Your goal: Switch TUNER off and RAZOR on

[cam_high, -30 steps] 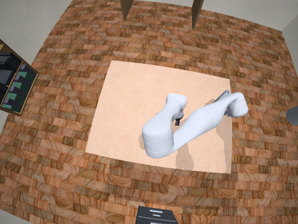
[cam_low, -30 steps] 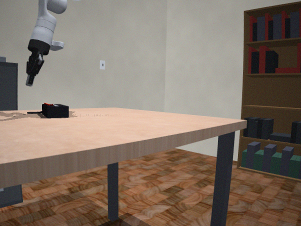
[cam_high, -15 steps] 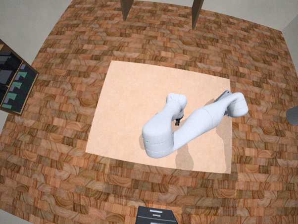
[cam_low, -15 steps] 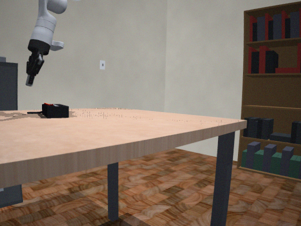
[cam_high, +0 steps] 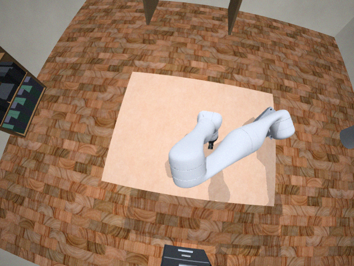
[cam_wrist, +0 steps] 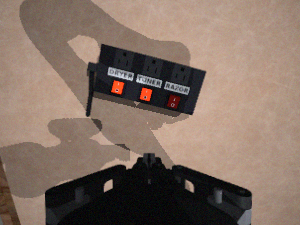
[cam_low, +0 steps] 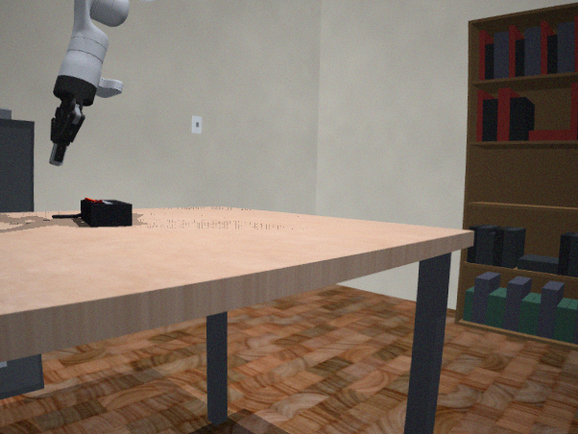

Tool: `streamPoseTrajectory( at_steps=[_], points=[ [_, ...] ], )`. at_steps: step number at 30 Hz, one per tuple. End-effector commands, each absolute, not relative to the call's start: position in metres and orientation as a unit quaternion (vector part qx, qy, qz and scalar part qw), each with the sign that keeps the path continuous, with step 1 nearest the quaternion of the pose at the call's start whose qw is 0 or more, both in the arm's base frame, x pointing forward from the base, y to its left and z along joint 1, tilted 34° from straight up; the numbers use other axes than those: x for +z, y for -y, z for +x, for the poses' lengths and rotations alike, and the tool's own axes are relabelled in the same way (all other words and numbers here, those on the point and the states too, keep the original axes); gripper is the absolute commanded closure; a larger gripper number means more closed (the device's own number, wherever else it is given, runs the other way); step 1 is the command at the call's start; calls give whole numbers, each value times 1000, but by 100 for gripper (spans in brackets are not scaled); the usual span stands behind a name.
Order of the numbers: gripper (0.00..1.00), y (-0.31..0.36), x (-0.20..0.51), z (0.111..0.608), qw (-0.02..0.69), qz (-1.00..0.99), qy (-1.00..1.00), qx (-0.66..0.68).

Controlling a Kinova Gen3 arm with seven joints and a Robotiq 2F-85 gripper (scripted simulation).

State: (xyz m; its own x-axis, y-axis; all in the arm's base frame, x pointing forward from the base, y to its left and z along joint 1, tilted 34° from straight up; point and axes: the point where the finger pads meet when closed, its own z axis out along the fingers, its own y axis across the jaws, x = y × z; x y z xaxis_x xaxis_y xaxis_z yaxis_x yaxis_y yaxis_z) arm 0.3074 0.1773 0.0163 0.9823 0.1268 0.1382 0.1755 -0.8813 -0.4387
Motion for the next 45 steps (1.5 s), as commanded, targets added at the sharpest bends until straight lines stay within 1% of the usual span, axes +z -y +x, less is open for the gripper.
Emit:
streamPoseTrajectory(
  at_steps=[1,7,8,45],
  points=[
    [100,-177,17,308,231,-968,78,-53],
    [100,-177,17,308,231,-968,78,-53],
    [0,-177,17,308,231,-968,78,-53],
    [0,-178,17,308,232,-968,80,-55]
  ],
)
